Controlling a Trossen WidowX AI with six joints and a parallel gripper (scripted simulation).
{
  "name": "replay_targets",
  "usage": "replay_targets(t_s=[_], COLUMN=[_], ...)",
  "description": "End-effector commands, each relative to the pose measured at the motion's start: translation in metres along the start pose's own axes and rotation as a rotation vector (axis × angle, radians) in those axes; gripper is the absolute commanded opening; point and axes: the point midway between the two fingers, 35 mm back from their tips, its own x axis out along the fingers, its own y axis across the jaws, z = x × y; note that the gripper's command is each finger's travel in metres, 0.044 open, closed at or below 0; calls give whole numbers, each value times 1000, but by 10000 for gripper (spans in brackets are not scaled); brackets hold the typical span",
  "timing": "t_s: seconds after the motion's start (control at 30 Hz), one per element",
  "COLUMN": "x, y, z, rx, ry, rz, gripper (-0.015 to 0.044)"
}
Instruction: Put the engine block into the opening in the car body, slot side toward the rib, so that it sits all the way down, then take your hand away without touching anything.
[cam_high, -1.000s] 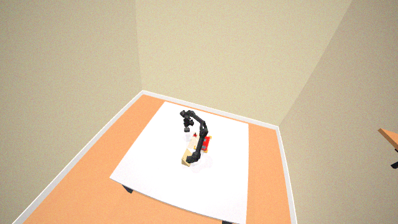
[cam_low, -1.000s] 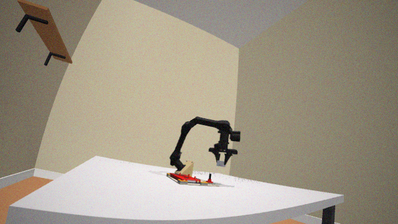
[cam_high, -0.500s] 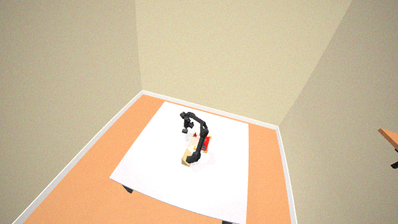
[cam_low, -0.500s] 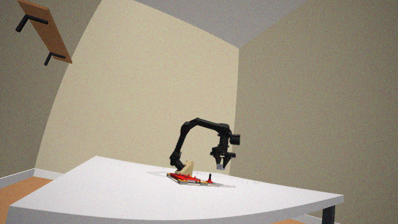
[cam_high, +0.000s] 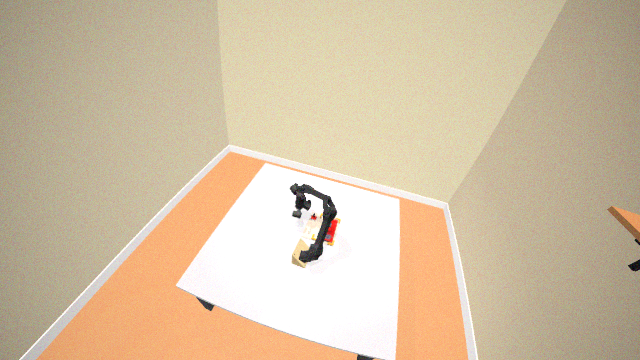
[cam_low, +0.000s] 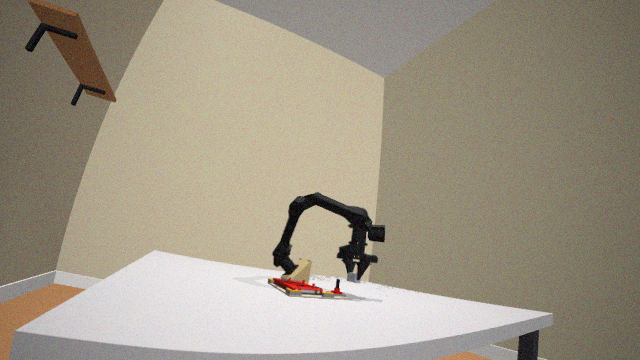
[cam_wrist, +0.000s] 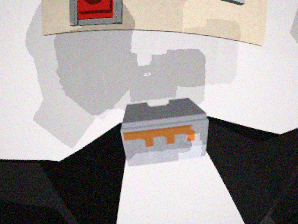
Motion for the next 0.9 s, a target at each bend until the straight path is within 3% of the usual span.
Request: replay_targets(t_s=[0.0, 0.87], x=[8, 60], y=[0, 1], z=[0, 1], rx=[-6, -5], ry=[0, -3], rz=[6, 6], gripper=[0, 0])
